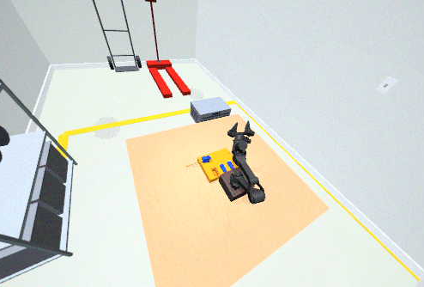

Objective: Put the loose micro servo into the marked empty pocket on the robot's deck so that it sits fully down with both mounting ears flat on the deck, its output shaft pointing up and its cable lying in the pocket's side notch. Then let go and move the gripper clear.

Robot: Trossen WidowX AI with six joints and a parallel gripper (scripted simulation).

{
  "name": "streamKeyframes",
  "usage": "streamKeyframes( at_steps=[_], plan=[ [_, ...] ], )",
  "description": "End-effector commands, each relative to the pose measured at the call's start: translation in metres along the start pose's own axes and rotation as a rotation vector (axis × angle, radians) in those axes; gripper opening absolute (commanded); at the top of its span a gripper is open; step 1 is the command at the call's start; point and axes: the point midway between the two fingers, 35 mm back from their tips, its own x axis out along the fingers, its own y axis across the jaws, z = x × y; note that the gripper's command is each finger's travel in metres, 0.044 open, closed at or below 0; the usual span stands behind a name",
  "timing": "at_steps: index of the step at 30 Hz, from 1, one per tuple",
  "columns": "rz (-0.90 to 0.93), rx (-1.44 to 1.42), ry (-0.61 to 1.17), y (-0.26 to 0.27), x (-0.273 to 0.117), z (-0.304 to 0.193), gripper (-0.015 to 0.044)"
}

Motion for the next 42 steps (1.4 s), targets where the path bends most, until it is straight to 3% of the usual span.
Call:
streamKeyframes(
  at_steps=[1, 21, 42],
  plan=[
    [-0.116, -0.046, -0.006, -0.027, 0.01, -0.004, 0.044],
    [-0.764, -0.258, -0.041, -0.17, 0.009, -0.013, 0.044],
    [-1.437, -0.472, -0.084, -0.28, -0.067, -0.009, 0.044]
  ],
)
